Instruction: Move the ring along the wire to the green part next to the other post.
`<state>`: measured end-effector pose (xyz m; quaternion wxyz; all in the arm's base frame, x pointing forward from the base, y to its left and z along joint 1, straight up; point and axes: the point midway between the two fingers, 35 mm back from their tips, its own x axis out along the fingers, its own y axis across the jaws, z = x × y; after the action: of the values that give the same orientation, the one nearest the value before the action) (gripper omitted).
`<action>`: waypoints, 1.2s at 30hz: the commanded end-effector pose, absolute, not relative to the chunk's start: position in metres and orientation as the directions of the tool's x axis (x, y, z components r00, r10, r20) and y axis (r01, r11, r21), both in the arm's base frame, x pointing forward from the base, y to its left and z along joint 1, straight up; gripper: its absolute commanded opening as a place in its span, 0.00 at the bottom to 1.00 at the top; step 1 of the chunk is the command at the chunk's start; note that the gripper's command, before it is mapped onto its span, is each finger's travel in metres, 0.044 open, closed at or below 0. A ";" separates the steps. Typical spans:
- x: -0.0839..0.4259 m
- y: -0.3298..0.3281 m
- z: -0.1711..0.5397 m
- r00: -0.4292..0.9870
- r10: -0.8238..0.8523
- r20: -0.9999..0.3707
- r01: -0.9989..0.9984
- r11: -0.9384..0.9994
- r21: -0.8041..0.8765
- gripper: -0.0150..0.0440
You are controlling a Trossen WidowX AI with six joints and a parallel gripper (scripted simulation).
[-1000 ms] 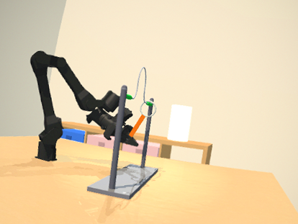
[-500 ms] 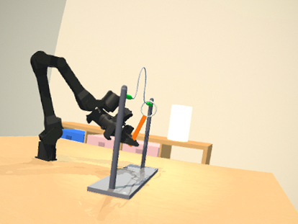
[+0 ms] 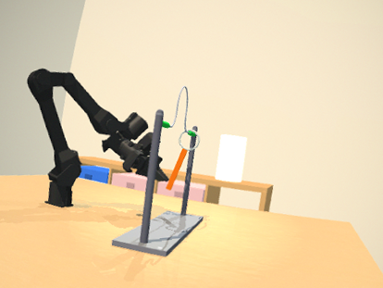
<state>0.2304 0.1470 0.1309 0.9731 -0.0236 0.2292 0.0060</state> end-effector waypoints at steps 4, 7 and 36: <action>0.220 0.146 0.139 0.899 0.001 -0.439 -0.018 0.999 -0.036 0.53; 0.220 0.146 0.139 0.899 0.001 -0.439 -0.018 0.999 -0.036 0.53; 0.180 0.144 0.159 0.901 0.007 -0.433 -0.027 0.999 -0.040 1.00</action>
<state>0.1820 0.1445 0.1569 0.9741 -0.0256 0.2245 0.0096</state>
